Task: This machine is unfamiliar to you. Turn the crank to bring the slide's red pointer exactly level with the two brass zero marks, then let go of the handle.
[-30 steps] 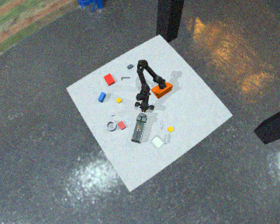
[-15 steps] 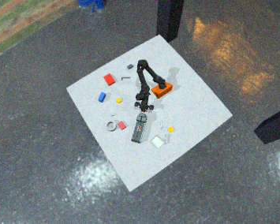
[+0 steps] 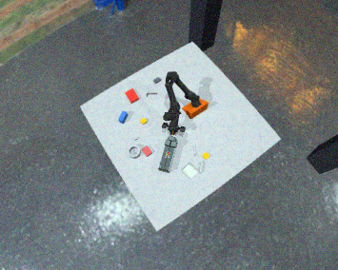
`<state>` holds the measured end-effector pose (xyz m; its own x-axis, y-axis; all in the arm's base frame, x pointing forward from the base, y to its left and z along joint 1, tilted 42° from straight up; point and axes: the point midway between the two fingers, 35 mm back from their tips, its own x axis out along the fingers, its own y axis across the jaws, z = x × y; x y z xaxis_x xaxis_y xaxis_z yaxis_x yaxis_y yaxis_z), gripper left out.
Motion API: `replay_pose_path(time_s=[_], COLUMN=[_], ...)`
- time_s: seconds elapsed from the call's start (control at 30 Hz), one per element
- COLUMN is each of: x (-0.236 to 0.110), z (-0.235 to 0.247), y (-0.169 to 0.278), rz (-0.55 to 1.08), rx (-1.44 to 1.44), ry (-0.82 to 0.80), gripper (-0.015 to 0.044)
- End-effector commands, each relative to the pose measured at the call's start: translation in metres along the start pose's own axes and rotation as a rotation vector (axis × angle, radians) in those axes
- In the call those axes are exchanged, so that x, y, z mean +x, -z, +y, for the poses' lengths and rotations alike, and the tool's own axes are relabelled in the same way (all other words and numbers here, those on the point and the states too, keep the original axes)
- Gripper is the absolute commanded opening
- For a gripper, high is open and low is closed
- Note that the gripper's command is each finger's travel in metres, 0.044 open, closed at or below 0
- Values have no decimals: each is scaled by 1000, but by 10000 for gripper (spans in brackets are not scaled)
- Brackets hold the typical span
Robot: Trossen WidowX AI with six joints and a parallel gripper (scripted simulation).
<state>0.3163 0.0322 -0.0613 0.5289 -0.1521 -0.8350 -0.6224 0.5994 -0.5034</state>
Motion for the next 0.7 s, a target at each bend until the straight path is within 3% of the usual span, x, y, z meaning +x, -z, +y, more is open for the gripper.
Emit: replay_pose_path(time_s=[0.0, 0.67], x=[-3, -8], z=[-9, -15], y=[-2, -7], rz=[-4, -4], rx=[6, 6], ry=[22, 22], gripper=[0, 0])
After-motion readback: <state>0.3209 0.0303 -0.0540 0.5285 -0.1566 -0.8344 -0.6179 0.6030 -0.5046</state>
